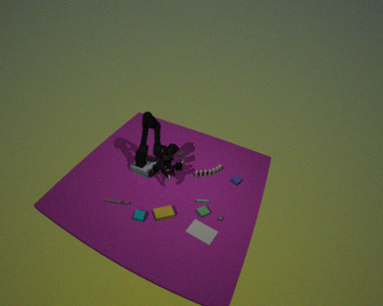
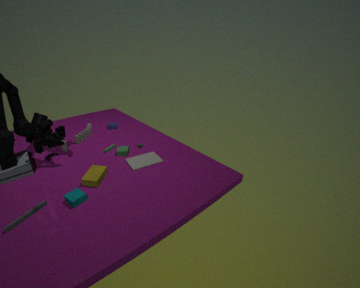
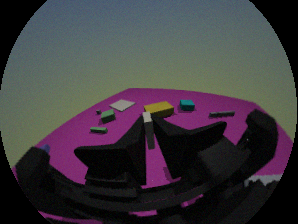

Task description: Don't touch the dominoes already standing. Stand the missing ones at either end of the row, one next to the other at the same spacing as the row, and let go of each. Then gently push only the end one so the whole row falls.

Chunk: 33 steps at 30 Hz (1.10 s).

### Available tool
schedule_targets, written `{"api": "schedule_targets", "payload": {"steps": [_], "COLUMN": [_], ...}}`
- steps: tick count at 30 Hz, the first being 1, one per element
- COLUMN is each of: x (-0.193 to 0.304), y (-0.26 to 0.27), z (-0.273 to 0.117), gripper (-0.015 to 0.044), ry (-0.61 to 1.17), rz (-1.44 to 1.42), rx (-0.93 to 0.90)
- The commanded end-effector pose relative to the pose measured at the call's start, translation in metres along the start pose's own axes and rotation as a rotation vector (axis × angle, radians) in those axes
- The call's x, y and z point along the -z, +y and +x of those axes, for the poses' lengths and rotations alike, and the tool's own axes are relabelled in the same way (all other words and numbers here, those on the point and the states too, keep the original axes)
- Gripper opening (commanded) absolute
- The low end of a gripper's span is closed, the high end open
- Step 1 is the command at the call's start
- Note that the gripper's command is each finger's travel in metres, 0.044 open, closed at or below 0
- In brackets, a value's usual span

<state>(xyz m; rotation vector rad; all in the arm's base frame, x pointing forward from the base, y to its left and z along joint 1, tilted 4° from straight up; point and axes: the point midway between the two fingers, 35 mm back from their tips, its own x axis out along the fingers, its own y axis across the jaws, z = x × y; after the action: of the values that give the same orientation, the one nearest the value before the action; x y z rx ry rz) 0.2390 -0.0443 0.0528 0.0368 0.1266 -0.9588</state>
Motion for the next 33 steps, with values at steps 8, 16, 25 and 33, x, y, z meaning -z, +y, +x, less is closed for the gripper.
{"api": "schedule_targets", "payload": {"steps": [8, 16, 25, 33], "x": [0.017, 0.030, 0.043, 0.055], "y": [0.000, -0.002, -0.005, -0.010], "z": [0.004, 0.006, 0.008, 0.010], "gripper": [0.0030, 0.0030, 0.0030, 0.0030], "ry": [0.010, 0.015, 0.021, 0.026], "rz": [-0.001, 0.002, 0.005, 0.008], "rx": [-0.002, -0.002, -0.003, -0.003]}}
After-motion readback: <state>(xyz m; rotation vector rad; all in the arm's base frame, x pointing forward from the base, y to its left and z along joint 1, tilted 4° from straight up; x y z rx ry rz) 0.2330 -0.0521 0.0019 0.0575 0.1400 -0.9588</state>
